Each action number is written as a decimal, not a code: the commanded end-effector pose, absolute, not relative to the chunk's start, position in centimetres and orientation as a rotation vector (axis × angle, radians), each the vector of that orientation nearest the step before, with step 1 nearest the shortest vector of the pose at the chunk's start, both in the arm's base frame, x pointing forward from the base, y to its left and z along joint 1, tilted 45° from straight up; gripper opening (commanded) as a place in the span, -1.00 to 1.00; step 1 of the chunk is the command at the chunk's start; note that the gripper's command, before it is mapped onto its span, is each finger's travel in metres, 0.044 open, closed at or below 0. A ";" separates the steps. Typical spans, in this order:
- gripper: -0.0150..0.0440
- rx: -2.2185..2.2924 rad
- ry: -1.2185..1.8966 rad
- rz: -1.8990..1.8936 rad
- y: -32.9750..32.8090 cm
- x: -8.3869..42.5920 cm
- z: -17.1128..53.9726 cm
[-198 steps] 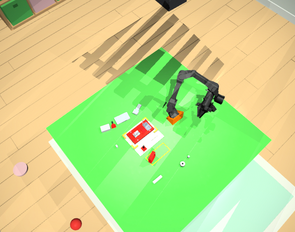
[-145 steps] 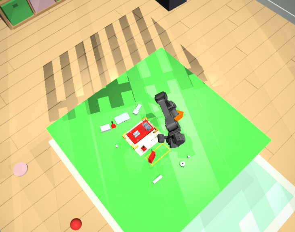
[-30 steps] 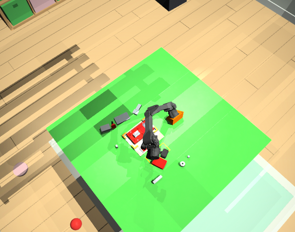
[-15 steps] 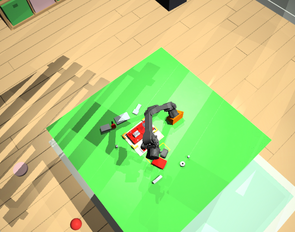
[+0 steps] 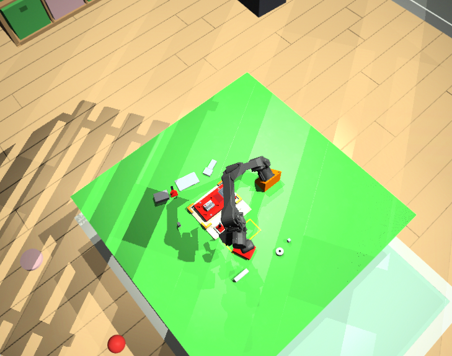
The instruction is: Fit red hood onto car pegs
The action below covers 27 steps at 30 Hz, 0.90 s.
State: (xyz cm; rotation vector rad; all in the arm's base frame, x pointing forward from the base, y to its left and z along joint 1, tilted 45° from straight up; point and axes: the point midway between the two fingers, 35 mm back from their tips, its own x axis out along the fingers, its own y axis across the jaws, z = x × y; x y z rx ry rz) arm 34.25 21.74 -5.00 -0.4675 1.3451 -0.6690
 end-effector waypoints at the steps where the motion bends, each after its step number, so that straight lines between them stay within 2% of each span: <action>1: 0.93 -0.312 1.274 -0.816 21.0 33.8 -6.7; 2: 1.00 -0.266 1.249 -0.853 20.9 33.8 -7.0; 14: 1.00 0.277 0.894 -1.242 19.7 33.1 -10.4; 27: 1.00 0.307 0.872 -1.261 19.5 33.1 -10.8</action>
